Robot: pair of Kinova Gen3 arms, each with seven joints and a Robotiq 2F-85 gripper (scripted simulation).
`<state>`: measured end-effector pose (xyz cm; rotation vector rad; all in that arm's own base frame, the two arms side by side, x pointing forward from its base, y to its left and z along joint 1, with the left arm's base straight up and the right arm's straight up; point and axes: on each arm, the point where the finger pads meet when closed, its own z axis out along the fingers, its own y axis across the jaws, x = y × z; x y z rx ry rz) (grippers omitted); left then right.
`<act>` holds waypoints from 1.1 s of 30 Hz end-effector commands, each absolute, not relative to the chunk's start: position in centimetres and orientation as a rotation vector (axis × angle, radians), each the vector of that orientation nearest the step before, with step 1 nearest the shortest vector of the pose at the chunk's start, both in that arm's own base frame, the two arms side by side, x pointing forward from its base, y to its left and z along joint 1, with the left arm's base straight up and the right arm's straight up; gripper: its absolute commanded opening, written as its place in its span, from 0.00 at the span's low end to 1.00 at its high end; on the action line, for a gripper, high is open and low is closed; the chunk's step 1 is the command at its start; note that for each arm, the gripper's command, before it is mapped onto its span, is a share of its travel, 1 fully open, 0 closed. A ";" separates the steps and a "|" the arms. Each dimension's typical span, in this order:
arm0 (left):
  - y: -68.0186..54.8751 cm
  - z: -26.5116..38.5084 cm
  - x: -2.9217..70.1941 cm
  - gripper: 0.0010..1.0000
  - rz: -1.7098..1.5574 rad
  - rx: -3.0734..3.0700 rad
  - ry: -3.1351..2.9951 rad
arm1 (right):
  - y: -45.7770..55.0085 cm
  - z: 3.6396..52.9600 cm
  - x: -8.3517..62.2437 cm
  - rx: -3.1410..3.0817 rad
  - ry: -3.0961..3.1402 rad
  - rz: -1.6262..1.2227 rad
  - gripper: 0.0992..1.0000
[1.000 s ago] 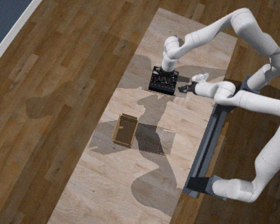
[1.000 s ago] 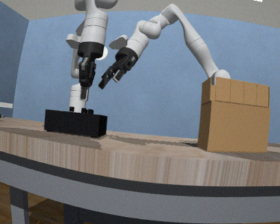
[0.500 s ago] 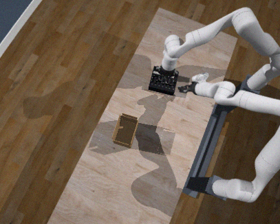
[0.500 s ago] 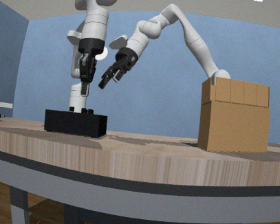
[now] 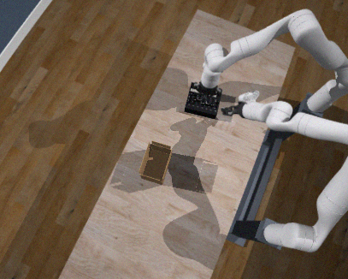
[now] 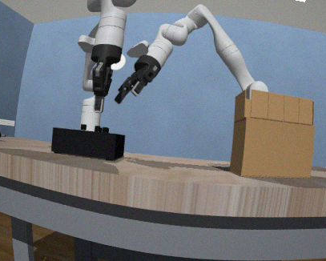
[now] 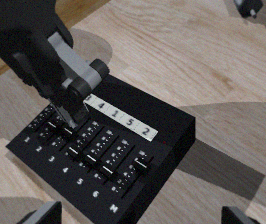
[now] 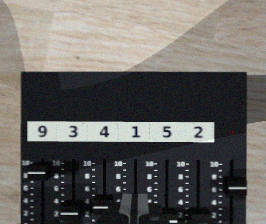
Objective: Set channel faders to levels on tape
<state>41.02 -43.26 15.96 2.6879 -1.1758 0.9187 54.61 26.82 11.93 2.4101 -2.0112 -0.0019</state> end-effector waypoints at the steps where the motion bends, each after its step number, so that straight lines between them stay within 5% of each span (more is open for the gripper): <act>1: -43.3 16.1 41.1 1.00 0.921 2.686 -1.174 | 26.9 12.0 54.6 2.404 -2.021 0.000 0.00; 33: -43.3 16.1 41.1 1.00 0.921 2.686 -1.174 | 27.1 11.4 53.8 1.967 -2.420 -0.007 0.00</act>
